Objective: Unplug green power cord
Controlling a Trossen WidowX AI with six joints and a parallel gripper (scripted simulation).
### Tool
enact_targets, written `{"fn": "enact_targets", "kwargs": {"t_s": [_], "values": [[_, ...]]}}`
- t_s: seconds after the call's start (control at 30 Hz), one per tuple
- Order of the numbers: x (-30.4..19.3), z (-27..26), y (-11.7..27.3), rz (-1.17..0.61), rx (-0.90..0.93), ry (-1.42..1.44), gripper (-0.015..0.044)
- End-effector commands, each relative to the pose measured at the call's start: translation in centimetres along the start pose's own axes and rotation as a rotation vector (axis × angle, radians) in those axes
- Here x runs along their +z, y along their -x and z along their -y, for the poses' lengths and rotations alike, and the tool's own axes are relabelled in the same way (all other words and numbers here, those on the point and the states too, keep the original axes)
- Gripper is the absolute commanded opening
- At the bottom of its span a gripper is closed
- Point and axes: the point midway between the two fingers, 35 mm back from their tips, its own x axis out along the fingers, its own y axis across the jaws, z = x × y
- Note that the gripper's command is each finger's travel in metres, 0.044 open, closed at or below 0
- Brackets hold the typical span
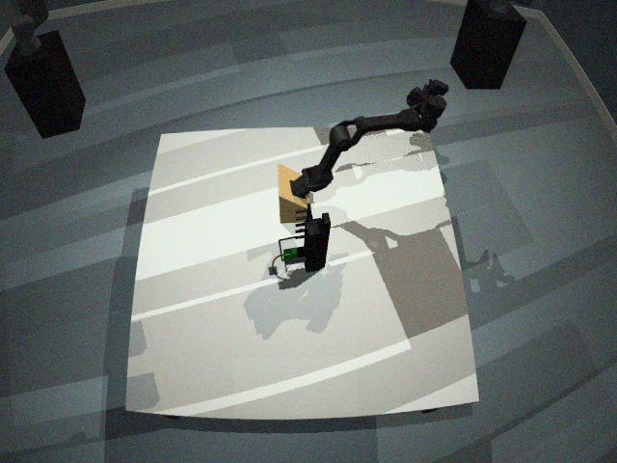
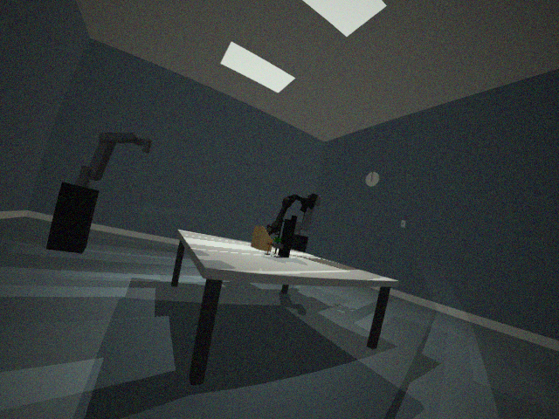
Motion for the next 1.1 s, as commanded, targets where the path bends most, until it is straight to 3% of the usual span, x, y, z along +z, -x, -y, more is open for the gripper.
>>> {"fn": "enact_targets", "kwargs": {"t_s": [0.0,0.27,0.57,0.83,1.07], "values": [[-5.4,-4.4,0.8,-0.163,0.082,-0.208,0.0160],[-14.6,-12.1,6.8,-0.537,0.153,-0.602,0.0160],[-21.3,-19.6,19.4,-1.001,0.068,-1.034,0.0160],[-22.2,-24.9,32.7,-1.402,-0.159,-1.378,0.0160],[-18.7,-28.5,44.7,-1.728,-0.483,-1.633,0.0160]]}}
